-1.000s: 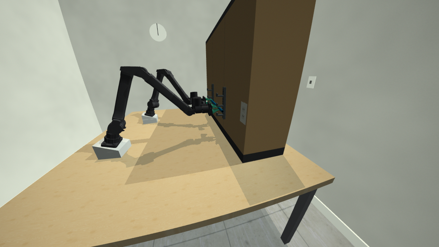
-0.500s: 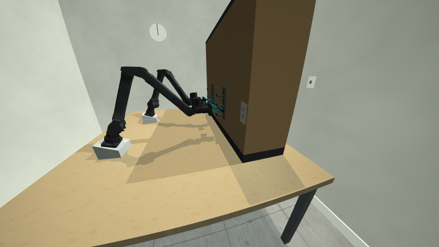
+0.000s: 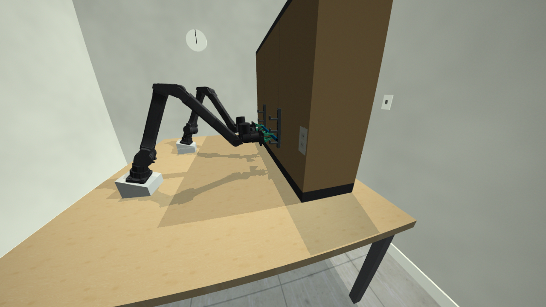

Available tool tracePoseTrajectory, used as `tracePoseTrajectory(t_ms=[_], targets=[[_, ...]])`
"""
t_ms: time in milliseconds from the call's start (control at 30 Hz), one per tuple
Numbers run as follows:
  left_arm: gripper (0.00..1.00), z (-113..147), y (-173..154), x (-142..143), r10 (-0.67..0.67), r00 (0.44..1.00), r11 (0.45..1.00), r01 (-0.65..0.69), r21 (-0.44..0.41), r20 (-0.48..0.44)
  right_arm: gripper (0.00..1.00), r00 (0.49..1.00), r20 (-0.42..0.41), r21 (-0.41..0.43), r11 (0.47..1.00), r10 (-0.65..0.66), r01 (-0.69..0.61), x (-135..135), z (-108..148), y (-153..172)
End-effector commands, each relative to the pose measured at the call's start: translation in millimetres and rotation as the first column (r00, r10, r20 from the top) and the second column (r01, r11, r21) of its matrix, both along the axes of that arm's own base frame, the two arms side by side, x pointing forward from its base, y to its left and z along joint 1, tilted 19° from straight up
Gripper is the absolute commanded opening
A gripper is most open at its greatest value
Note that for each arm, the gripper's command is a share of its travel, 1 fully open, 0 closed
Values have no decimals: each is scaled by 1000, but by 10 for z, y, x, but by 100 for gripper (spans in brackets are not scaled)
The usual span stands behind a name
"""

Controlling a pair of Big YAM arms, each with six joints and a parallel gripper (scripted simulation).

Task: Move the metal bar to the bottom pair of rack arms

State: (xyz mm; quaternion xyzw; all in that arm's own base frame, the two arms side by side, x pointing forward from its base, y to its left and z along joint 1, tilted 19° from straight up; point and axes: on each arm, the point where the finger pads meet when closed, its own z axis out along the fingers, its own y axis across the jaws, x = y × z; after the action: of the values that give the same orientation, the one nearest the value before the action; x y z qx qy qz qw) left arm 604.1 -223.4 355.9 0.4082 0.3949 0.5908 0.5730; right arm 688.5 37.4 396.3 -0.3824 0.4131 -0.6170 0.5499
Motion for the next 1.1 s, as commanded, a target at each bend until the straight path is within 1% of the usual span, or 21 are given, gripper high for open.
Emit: tracePoseTrajectory(t_ms=[0,567,1067], targets=[[0,139,139,-6,18,999,999,-16,-44,44,0,999,40,22,1000,15,-16,-32,74,16],[0,42,142,23,18,999,999,-16,-44,44,0,999,40,22,1000,15,-16,-10,-39,10],[0,100,134,2,18,999,999,-16,-44,44,0,999,40,22,1000,15,-16,-42,33,9]])
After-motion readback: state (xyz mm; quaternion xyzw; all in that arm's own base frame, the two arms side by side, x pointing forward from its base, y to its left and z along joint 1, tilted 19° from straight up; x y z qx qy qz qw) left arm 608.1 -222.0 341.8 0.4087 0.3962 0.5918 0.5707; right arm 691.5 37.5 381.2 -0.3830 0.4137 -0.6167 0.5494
